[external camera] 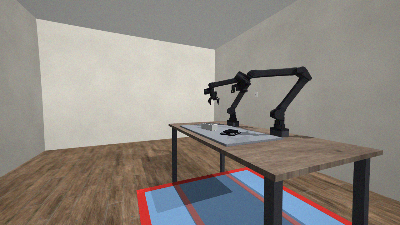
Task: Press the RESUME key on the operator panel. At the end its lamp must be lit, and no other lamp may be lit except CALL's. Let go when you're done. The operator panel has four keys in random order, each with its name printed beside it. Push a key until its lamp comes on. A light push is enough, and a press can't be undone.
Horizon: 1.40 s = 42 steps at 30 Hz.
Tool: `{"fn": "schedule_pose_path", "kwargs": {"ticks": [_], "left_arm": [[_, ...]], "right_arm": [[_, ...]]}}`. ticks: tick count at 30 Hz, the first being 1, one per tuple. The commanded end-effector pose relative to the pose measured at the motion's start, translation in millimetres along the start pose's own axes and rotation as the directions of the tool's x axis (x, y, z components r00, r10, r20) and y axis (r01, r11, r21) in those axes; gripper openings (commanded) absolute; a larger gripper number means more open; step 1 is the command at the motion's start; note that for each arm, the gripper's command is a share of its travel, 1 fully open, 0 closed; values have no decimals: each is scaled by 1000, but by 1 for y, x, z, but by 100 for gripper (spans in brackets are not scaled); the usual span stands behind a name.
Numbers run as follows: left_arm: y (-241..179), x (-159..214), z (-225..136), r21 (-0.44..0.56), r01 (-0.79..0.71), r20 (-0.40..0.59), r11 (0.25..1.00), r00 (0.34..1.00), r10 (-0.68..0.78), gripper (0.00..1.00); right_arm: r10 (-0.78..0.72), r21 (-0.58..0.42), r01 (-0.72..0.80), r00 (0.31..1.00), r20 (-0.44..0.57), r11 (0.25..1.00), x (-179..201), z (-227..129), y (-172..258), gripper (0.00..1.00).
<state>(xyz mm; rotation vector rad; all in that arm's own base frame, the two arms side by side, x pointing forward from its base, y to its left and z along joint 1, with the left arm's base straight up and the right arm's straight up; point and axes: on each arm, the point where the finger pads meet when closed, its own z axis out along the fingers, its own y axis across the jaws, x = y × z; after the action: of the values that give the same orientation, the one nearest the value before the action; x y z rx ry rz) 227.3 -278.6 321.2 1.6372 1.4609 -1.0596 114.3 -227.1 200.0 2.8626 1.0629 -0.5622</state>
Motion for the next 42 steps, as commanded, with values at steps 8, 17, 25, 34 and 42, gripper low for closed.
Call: {"fn": "schedule_pose_path", "kwargs": {"ticks": [8,17,25,34,42], "left_arm": [[1,-5,-2,-5,-14,5,1000,1000,14,100],[1,-5,-2,-5,-14,5,1000,1000,14,100],[-4,6,10,-71,115,-30,991,993,-118,100],[17,15,15,-366,182,-49,913,975,-215,100],[32,3,1,-606,291,124,741,954,-273,100]], "right_arm": [[6,-13,-6,1000,1,1000,-2,-4,3,100],[6,-13,-6,1000,1,1000,-2,-4,3,100],[-142,-70,143,990,16,987,22,-2,-5,100],[-499,-259,512,858,118,819,98,-12,-19,100],[-805,-384,852,487,339,355,196,-24,-39,100]]}}
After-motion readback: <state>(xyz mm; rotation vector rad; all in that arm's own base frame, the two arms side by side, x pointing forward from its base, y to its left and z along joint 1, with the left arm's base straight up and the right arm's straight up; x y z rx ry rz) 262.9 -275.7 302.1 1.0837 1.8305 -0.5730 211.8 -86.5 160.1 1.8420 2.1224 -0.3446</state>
